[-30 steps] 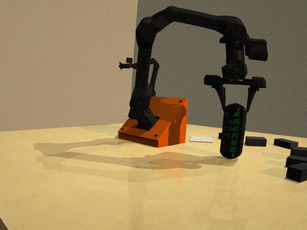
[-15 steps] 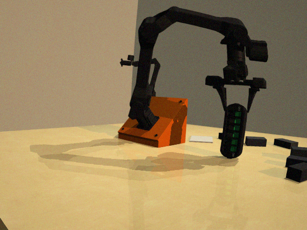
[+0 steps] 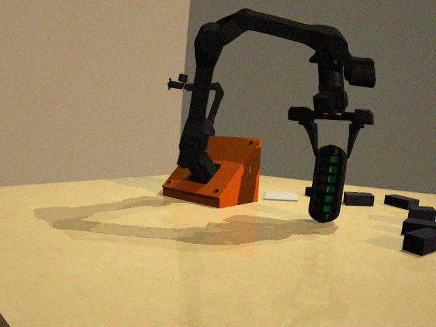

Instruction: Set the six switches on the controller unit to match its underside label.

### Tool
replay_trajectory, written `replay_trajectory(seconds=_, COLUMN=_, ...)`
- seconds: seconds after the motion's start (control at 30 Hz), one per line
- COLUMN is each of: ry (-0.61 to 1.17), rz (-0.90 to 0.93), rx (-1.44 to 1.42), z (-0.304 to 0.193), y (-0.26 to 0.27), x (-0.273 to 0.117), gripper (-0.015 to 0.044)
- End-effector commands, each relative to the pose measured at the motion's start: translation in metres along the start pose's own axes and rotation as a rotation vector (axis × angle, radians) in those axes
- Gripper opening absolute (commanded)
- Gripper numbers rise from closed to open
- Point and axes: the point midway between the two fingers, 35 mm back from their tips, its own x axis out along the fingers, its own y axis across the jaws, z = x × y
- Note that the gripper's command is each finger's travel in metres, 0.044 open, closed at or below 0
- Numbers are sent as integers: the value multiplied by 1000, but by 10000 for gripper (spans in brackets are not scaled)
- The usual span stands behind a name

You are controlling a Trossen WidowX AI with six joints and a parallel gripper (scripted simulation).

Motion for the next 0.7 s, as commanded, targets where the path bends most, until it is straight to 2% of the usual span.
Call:
replay_trajectory(seconds=0.0, ry=-1, rz=-21, rx=0, z=-4, y=-1, x=7, gripper=338)
replay_trajectory(seconds=0.67, ry=0, rz=-20, rx=0, z=-20, y=-1, x=10, gripper=338)
